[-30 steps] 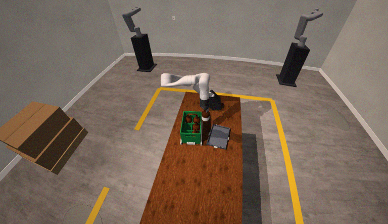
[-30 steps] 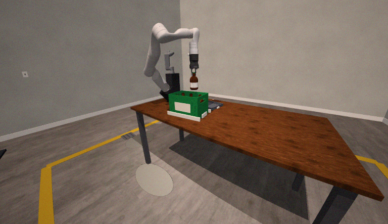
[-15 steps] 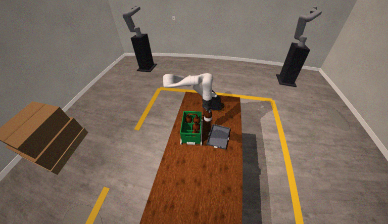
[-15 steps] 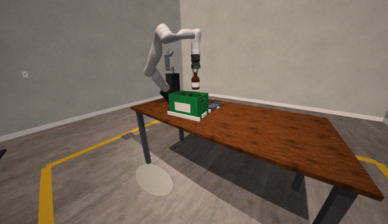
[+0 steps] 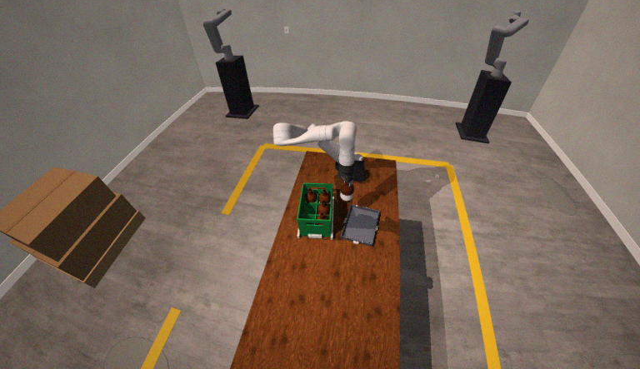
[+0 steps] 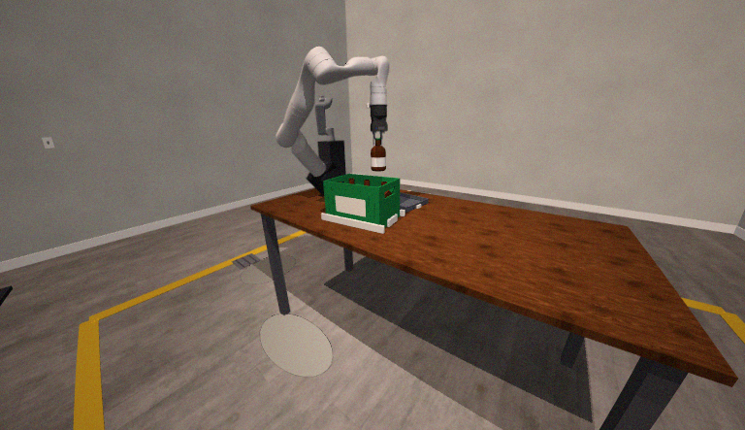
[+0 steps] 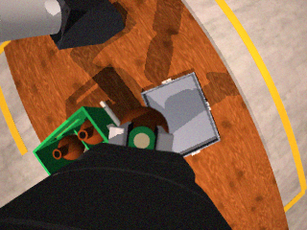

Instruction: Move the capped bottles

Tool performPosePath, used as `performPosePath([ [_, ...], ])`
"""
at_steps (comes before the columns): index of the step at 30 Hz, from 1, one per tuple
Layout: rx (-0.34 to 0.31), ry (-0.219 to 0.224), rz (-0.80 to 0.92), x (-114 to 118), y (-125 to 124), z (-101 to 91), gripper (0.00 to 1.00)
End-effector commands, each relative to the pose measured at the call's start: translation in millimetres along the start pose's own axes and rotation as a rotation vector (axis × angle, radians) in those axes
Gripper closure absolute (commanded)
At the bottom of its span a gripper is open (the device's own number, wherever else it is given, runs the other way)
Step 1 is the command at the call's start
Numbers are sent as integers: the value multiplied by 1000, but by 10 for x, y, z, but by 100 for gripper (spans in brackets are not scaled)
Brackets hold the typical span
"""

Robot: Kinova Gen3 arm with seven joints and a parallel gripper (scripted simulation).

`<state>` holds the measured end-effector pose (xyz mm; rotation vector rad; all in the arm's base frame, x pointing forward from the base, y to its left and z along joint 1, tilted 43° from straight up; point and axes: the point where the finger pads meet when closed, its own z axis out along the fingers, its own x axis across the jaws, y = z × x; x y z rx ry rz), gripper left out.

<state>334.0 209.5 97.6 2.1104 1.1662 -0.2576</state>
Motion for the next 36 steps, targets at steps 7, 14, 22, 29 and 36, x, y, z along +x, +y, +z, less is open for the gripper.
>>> performPosePath([
  [7, 1, 0, -12, 141, -150, -6, 100],
  [14, 1, 1, -7, 201, -181, -8, 100],
  [22, 1, 1, -11, 319, -289, -6, 100],
  [29, 1, 2, -6, 379, -319, -9, 100],
  [36, 1, 1, -9, 482, -414, -6, 100],
])
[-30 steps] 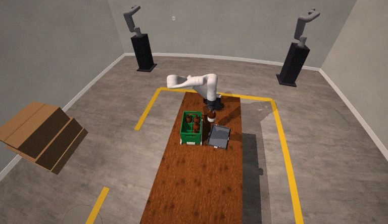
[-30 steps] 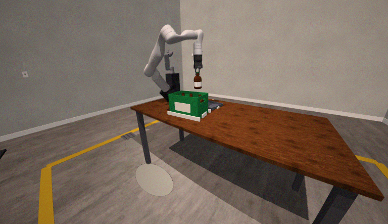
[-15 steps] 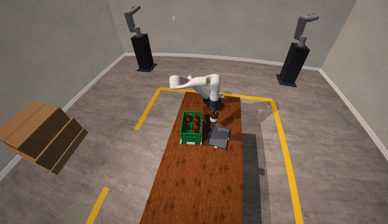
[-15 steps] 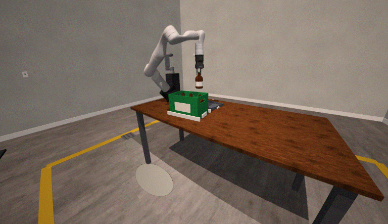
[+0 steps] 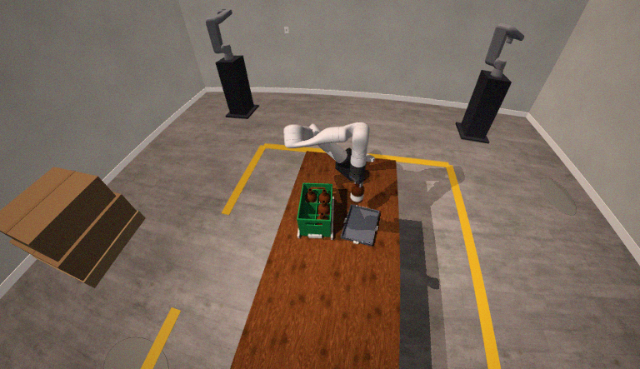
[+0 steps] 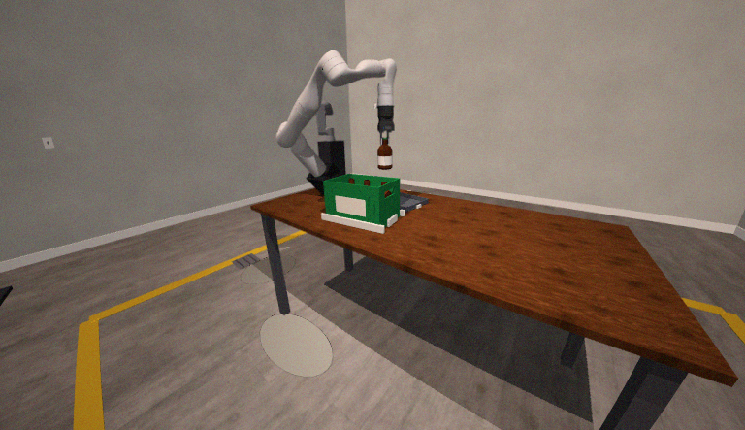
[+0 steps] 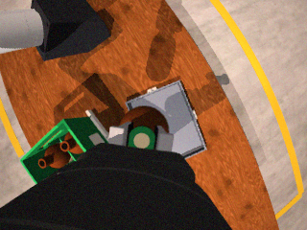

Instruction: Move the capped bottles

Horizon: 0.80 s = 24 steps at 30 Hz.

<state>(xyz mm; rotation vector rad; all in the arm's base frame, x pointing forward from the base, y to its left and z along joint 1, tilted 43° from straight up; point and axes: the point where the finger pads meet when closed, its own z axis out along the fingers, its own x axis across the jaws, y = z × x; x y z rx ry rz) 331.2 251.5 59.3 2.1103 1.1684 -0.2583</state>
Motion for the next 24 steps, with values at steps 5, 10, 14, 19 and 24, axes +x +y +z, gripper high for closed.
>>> performPosePath([
  [5, 0, 0, -10, 110, -129, -3, 100],
  [10, 0, 2, -5, 142, -131, -8, 100],
  [14, 0, 1, -6, 200, -186, -6, 100],
  [19, 0, 0, -9, 274, -254, -4, 100],
  [24, 0, 0, -10, 333, -308, -2, 100],
])
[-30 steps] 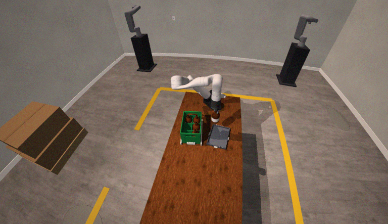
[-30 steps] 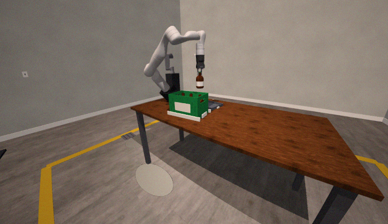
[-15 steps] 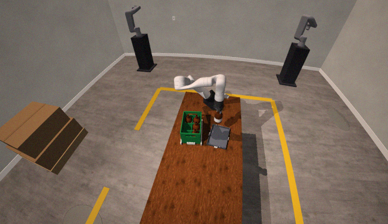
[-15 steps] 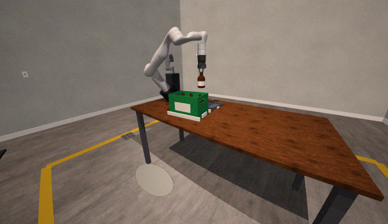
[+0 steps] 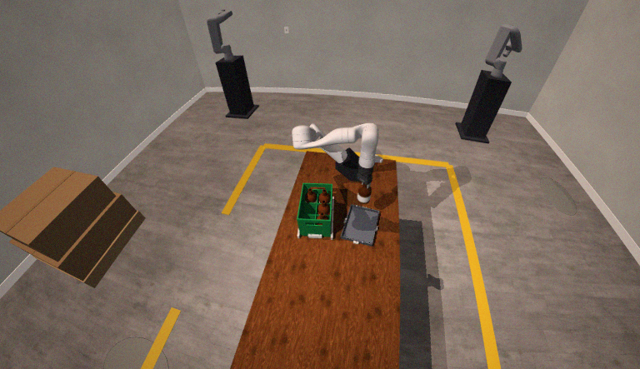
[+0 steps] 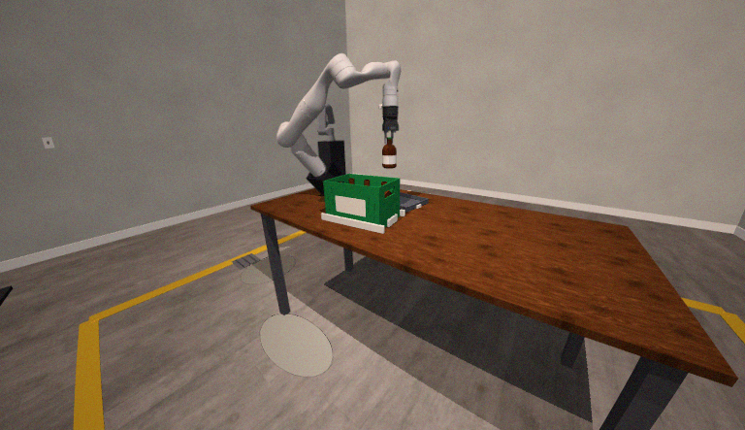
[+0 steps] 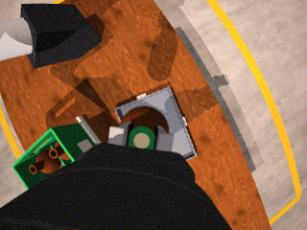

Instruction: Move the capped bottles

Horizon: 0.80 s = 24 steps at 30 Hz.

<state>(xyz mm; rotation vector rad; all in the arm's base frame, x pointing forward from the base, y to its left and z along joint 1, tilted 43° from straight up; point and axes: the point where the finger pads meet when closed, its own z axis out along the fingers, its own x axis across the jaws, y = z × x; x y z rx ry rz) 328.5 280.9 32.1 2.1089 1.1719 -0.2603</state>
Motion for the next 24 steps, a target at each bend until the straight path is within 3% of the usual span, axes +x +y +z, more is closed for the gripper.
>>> performPosePath([
  [1, 0, 0, -7, 22, -53, -4, 100],
  [18, 0, 0, -7, 100, -116, -3, 100],
  [24, 0, 1, -5, 107, -98, 113, 100],
])
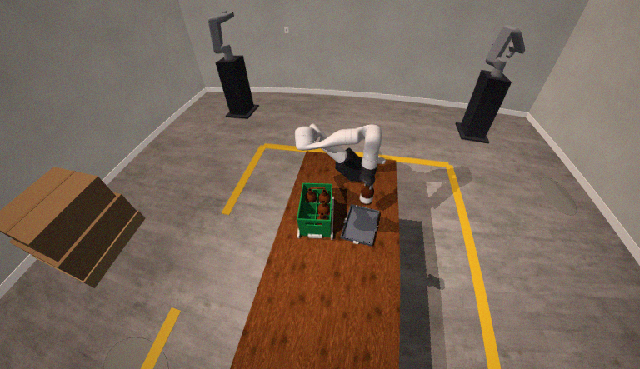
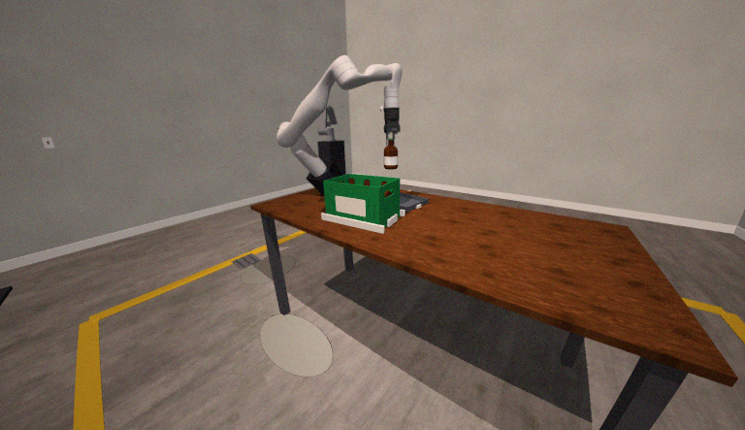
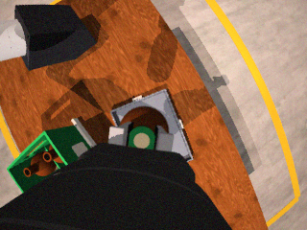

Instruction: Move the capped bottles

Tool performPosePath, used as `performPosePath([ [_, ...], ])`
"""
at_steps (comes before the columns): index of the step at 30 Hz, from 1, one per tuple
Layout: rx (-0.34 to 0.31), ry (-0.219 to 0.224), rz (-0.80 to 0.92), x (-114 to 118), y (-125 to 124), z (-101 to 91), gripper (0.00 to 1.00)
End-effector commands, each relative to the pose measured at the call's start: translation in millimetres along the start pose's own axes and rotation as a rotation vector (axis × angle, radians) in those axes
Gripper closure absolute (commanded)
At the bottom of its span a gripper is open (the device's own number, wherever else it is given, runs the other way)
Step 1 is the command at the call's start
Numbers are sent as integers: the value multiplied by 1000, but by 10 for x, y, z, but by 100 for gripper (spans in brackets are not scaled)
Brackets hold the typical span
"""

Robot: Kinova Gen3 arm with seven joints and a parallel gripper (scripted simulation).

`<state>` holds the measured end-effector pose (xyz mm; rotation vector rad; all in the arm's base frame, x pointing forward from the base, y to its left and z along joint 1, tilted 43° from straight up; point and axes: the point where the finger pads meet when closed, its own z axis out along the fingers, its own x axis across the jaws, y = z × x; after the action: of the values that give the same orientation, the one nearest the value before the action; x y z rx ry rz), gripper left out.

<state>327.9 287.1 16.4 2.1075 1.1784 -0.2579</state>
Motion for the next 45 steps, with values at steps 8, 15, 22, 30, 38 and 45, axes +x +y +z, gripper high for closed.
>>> performPosePath([
  [8, 1, -4, -3, 8, 1, 200, 100],
  [15, -1, -1, -3, 12, 0, 276, 100],
  [22, 0, -3, -3, 3, -1, 416, 100],
  [30, -1, -1, -3, 6, -4, 514, 100],
  [38, 0, -2, -3, -2, -3, 674, 100],
  [45, 0, -4, -3, -7, -2, 774, 100],
])
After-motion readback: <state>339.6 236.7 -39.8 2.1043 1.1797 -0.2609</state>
